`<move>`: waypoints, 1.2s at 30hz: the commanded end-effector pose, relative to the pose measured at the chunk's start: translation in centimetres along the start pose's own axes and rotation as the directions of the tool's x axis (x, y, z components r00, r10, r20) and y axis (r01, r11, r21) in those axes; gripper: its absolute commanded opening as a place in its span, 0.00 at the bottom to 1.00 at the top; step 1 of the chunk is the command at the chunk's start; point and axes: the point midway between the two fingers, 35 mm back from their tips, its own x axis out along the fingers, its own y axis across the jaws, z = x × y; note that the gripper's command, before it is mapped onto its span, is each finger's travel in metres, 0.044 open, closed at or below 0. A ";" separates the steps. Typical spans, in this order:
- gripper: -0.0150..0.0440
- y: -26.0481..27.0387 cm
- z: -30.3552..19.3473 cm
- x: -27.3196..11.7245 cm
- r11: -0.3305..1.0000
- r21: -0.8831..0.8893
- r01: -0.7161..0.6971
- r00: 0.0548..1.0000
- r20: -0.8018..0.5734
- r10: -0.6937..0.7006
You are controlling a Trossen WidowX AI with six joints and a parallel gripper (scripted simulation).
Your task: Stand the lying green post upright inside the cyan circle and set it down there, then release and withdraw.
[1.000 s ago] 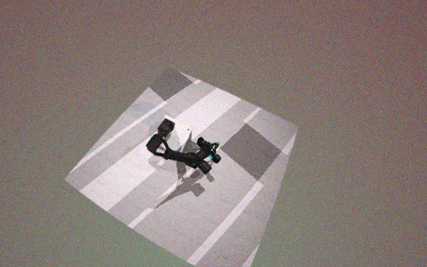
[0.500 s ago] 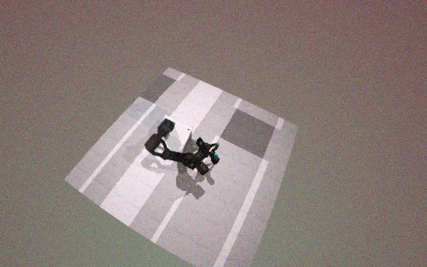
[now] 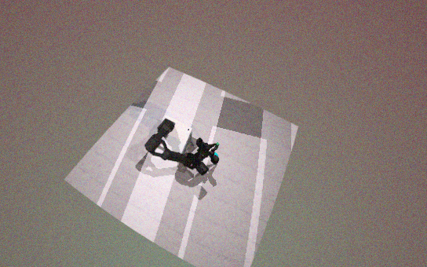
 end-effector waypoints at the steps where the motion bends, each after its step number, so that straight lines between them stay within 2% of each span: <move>1: 0.29 -0.2 -1.2 0.1 1.000 -0.001 0.001 1.000 0.000 -0.001; 19: 0.29 0.0 -8.5 0.7 1.000 -0.001 -0.001 1.000 -0.001 0.001; 36: 0.29 0.0 -10.6 1.0 1.000 0.005 -0.004 1.000 -0.007 0.004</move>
